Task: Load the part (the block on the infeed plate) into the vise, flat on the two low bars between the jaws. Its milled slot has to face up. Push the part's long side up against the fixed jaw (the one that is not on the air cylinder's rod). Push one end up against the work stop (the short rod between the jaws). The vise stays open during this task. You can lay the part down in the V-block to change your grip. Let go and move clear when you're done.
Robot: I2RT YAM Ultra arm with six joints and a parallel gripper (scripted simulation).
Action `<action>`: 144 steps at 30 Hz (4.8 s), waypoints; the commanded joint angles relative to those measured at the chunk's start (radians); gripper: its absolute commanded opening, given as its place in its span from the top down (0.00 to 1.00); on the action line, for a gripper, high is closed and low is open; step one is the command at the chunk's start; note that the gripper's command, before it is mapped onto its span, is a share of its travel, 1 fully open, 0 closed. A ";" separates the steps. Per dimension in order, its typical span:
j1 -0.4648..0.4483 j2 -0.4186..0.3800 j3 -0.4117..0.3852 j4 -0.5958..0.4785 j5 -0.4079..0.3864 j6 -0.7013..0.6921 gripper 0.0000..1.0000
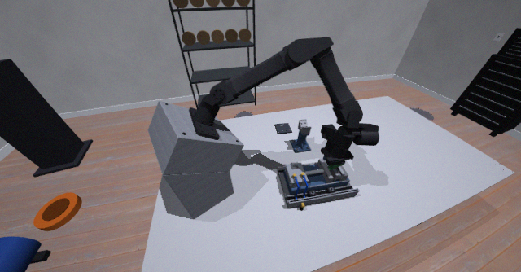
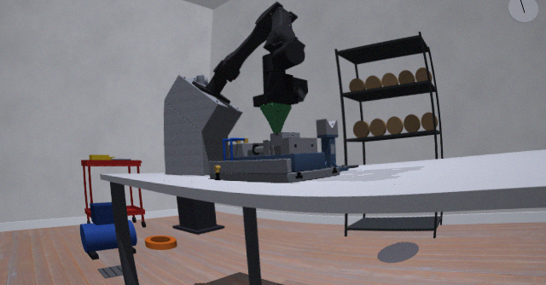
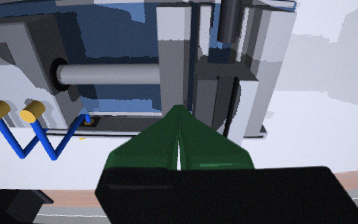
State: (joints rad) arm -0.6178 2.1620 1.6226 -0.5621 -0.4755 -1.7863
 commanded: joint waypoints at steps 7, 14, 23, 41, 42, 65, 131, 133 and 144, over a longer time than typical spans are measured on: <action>-0.051 -0.085 -0.029 -0.070 -0.022 -0.031 1.00; -0.065 -0.112 -0.009 -0.103 -0.028 -0.046 1.00; -0.082 -0.143 0.014 -0.143 -0.035 -0.064 1.00; -0.085 -0.148 0.015 -0.151 -0.036 -0.066 1.00; -0.085 -0.148 0.015 -0.151 -0.036 -0.065 1.00; -0.112 -0.039 0.133 -0.204 -0.050 0.546 1.00; -0.147 0.064 0.330 -0.303 -0.060 1.450 1.00; -0.147 0.064 0.330 -0.303 -0.060 1.450 1.00; -0.146 0.079 0.330 -0.283 -0.058 1.453 1.00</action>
State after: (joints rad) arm -0.7368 2.2318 1.9194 -0.8585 -0.5297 -0.3424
